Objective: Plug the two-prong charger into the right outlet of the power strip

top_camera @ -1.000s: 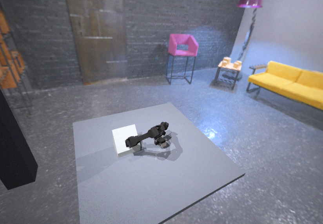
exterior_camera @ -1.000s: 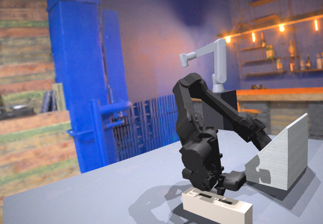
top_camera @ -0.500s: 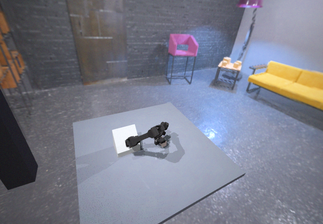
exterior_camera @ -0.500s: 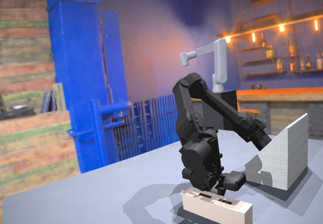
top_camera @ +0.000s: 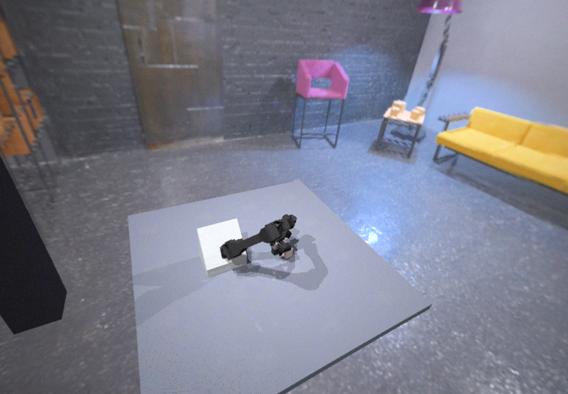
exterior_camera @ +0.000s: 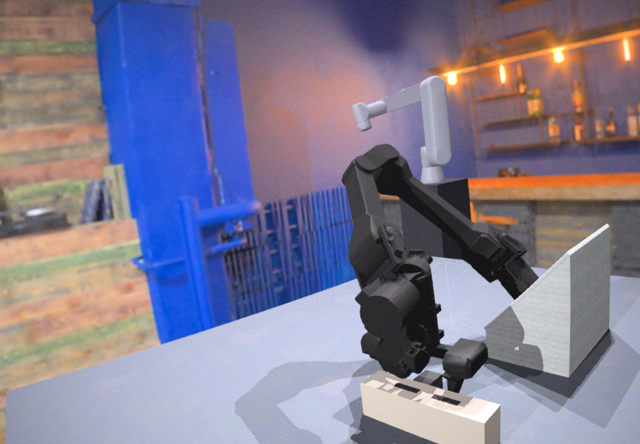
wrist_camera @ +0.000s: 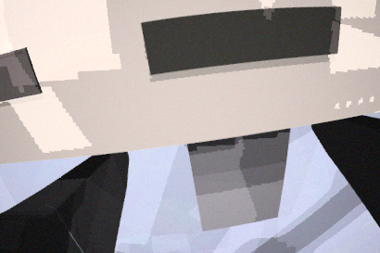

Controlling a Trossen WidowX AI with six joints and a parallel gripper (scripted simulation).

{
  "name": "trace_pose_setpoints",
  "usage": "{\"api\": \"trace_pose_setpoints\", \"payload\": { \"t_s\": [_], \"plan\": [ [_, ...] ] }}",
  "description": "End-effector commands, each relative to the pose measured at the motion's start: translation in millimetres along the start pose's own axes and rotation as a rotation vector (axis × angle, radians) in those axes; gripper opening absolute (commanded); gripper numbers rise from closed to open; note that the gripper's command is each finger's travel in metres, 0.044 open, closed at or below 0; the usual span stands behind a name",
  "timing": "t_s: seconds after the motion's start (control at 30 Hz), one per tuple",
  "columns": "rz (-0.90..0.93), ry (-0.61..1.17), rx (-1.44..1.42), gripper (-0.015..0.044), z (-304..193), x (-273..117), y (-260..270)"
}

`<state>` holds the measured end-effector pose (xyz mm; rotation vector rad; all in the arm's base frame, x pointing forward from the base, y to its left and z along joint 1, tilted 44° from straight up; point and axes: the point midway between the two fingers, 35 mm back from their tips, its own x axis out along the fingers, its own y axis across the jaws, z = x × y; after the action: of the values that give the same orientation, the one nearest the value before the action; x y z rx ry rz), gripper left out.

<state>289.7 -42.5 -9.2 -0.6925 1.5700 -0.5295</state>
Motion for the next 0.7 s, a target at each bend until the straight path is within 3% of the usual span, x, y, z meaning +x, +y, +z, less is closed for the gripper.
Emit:
{"api": "trace_pose_setpoints", "payload": {
  "t_s": [0.0,0.67],
  "plan": [
    [0.0,-0.003,0.003,0.044,-1.4,0.1,-0.1],
    [-0.001,-0.014,0.011,0.044,-7.7,0.7,0.1]
  ]
}}
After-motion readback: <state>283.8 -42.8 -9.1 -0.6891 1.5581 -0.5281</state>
